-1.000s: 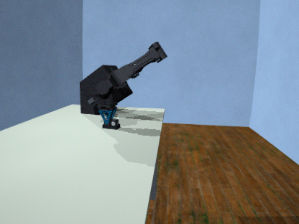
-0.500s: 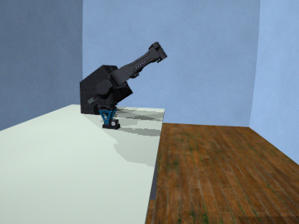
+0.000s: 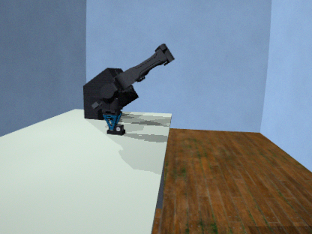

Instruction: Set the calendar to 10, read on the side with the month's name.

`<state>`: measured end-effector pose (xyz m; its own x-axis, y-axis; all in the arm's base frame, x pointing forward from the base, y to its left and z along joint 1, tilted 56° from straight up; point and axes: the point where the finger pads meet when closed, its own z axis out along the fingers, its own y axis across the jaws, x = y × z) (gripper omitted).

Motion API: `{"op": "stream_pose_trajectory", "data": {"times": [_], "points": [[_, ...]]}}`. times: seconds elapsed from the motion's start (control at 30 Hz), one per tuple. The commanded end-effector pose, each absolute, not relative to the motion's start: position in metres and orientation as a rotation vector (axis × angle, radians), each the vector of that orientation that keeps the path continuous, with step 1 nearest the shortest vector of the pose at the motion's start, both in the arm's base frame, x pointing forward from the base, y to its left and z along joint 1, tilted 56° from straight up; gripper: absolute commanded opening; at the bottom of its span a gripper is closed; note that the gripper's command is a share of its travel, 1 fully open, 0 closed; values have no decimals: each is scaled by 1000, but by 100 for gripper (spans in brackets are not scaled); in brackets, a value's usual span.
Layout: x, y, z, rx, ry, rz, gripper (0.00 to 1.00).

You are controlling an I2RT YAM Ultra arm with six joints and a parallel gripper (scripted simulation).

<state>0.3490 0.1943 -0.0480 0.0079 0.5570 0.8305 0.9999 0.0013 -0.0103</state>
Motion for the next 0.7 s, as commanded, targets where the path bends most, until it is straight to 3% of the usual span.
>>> {"op": "stream_pose_trajectory", "data": {"times": [0.0,0.67], "points": [[352,183,-43,-1645,-1623,-866,27],[352,108,7,-1645,-1624,-866,27]]}}
